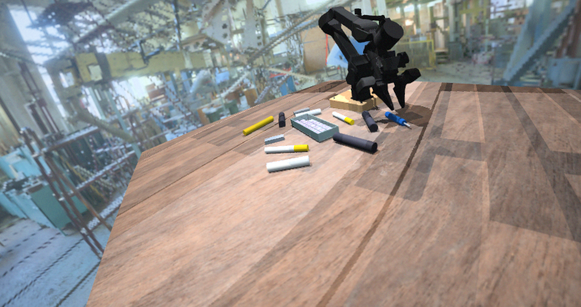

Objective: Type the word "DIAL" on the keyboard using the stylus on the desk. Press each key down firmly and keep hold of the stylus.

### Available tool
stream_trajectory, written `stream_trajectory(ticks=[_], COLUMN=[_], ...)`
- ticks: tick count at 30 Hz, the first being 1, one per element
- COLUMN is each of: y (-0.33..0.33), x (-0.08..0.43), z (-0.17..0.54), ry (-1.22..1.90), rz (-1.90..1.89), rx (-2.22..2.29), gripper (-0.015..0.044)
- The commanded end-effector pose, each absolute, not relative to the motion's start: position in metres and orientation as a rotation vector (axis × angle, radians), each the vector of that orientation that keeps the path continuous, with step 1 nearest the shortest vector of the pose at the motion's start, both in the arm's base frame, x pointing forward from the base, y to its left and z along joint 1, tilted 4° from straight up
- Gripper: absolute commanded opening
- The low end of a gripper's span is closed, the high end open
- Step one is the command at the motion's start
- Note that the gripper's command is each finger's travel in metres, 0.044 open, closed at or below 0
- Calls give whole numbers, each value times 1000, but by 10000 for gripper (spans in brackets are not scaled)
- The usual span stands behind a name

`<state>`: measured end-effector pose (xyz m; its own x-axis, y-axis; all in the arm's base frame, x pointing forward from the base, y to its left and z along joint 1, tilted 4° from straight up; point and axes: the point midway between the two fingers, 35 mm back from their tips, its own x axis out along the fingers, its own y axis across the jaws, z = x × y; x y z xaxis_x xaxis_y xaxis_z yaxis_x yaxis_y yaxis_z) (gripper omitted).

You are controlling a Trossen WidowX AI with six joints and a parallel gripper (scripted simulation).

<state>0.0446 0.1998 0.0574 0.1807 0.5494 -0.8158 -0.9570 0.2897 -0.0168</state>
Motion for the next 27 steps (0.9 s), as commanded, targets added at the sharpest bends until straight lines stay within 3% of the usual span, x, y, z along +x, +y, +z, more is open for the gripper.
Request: stream_trajectory(ticks=[1,27], y=[199,201], x=[44,45], z=[53,38], ry=[810,810], rz=[1168,1168], rx=[-625,-626], gripper=[150,150])
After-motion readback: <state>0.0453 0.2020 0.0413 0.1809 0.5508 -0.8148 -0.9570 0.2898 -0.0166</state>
